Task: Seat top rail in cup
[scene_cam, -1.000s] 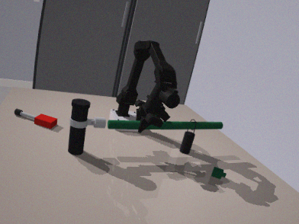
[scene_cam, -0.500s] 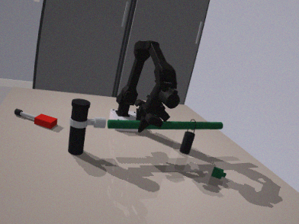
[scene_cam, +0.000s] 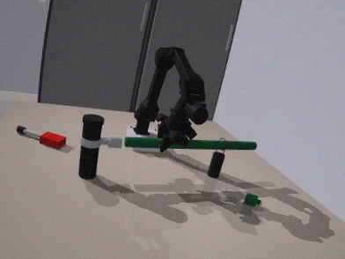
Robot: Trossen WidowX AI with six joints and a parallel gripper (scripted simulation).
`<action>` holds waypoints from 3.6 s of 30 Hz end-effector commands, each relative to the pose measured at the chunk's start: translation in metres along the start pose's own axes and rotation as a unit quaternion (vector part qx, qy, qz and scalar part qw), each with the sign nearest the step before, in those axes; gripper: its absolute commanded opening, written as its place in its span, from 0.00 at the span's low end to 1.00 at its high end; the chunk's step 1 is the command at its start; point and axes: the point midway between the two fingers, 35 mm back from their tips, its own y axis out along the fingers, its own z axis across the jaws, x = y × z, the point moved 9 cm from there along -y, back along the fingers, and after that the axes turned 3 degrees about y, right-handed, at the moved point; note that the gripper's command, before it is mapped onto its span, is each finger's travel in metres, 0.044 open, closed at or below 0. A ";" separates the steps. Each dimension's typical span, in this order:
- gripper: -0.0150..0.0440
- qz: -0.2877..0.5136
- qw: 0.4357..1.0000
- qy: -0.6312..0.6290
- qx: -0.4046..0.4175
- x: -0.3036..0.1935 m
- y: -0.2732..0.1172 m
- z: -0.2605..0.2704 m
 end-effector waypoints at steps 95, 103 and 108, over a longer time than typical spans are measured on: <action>0.25 -0.001 1.000 -0.002 0.002 -0.021 0.006 -0.004; 0.25 -0.001 1.000 -0.002 0.002 -0.022 0.006 -0.004; 0.25 -0.001 1.000 -0.002 0.002 -0.023 0.006 -0.005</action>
